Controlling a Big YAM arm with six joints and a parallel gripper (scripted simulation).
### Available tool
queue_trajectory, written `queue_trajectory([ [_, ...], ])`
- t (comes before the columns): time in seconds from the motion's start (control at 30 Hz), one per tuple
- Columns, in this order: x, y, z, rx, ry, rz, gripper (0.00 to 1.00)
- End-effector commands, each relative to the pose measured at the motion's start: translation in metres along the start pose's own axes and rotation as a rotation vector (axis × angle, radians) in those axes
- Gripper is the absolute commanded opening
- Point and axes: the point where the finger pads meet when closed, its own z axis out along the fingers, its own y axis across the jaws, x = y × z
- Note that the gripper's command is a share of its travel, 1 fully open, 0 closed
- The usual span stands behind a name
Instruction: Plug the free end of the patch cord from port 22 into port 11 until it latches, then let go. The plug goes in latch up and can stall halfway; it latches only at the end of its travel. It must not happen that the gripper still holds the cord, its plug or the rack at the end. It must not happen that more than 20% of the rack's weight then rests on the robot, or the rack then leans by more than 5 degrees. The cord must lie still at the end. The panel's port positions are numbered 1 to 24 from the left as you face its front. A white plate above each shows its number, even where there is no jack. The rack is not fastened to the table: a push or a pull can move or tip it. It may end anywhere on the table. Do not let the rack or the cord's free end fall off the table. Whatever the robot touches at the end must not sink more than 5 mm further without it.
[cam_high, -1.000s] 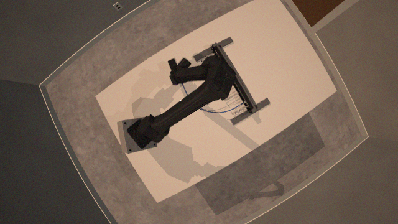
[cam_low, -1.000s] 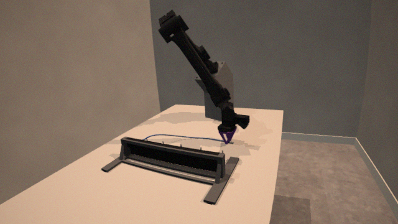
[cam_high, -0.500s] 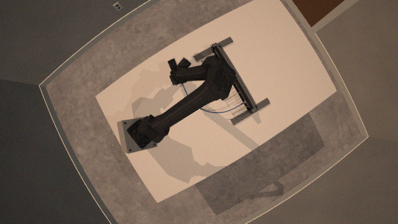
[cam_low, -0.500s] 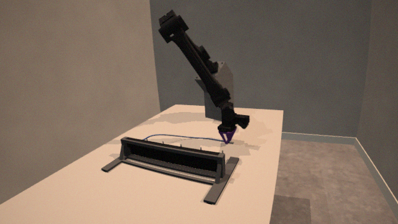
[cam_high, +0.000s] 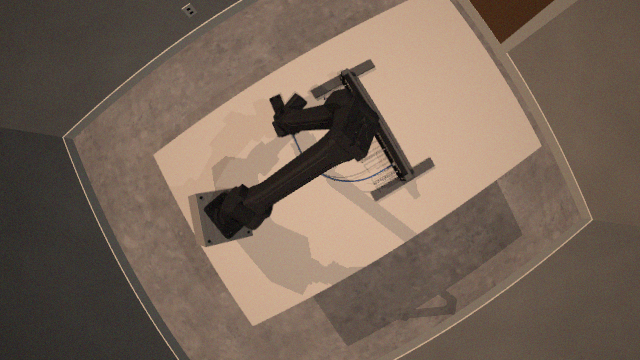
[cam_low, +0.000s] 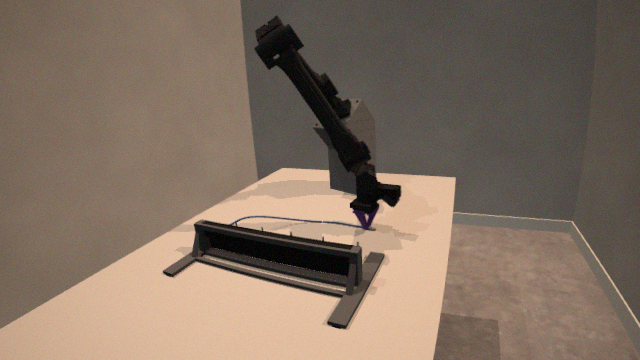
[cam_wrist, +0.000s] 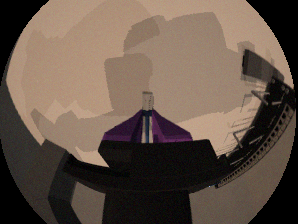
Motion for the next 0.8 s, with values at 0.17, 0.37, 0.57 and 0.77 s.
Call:
queue_trajectory([
  [0.17,-0.0032,0.0003,-0.0017,0.005,-0.011,-0.005,0.0],
  [0.37,-0.005,-0.002,-0.0019,0.009,-0.014,-0.004,0.0],
  [0.57,-0.0067,-0.0041,-0.0022,0.013,-0.017,-0.002,0.0],
  [0.77,-0.0078,-0.0054,-0.0024,0.015,-0.019,-0.001,0.0],
])
